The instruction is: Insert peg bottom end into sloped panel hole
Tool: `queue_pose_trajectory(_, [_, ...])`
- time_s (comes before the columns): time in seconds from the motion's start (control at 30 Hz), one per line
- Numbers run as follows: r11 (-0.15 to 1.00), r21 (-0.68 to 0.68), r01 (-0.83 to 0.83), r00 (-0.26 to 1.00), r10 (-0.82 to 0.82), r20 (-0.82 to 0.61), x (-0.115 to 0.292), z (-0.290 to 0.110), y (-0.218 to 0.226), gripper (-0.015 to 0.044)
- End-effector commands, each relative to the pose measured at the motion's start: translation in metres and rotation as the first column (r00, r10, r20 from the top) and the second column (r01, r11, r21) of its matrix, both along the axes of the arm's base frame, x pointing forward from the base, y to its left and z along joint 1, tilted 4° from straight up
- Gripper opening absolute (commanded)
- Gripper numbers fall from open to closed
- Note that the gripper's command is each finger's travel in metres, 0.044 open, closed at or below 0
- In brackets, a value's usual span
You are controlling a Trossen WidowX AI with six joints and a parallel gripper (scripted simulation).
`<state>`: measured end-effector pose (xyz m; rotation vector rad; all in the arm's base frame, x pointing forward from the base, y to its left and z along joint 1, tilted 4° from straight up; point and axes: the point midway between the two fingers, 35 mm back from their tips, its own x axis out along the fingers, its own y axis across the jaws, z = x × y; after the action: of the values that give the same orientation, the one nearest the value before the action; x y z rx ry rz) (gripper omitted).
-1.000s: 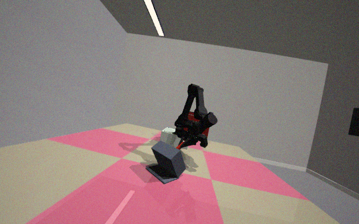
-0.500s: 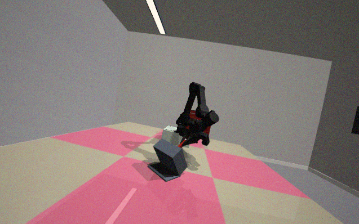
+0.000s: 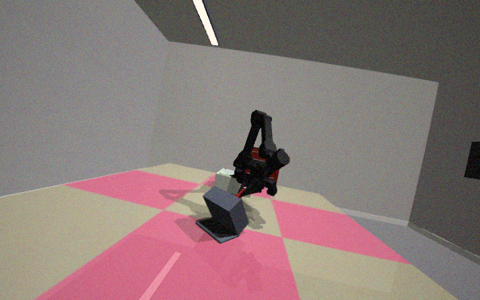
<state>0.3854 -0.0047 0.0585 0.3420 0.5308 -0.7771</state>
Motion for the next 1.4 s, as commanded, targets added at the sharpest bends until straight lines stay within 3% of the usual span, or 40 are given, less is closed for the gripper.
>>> queue_pose_trajectory(0.0, [1.000, -0.001, -0.006, 1.000, 0.006, -0.006, 0.001, -0.003, 0.000, 0.0000])
queue_pose_trajectory(1.37, [1.000, -0.003, -0.006, 1.000, 0.006, -0.005, 0.017, -0.018, -0.015, 0.0000])
